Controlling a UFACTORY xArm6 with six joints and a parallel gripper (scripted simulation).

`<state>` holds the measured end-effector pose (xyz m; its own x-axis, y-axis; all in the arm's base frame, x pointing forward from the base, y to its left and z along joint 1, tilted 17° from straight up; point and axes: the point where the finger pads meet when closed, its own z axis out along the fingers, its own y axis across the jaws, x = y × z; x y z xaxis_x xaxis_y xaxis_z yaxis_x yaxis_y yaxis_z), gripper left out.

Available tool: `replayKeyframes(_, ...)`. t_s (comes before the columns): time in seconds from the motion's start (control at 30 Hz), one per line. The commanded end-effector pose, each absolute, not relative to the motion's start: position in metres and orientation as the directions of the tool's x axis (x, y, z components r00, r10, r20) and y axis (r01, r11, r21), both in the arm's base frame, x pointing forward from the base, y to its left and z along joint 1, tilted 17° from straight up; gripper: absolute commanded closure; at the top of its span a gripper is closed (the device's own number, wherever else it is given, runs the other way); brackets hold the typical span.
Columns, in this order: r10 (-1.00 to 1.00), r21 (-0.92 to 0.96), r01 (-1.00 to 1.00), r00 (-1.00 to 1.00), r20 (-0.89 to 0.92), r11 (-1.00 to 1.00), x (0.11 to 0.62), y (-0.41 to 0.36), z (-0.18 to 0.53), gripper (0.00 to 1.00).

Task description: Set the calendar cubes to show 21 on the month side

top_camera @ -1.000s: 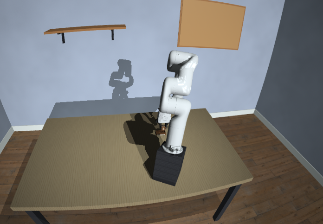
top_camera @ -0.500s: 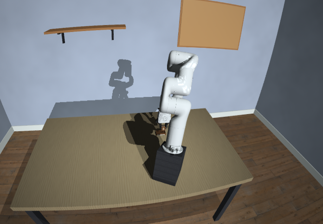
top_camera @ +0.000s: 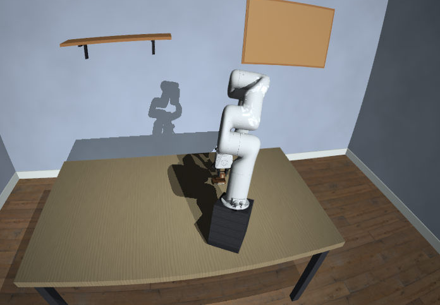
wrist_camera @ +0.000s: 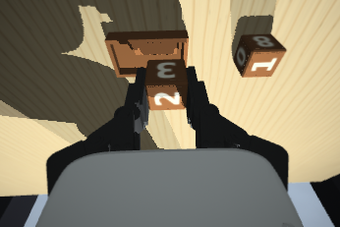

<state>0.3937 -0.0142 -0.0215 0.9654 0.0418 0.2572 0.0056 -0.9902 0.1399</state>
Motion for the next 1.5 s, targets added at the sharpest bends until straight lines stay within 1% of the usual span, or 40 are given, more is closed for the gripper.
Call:
replayKeyframes(0.0, 0.042, 0.140, 0.005, 0.965, 0.261, -0.990, 0.395, -0.014, -0.023, 0.71)
replayKeyframes(1.47, 0.042, 0.140, 0.005, 0.965, 0.261, -0.990, 0.400, -0.017, -0.039, 0.71)
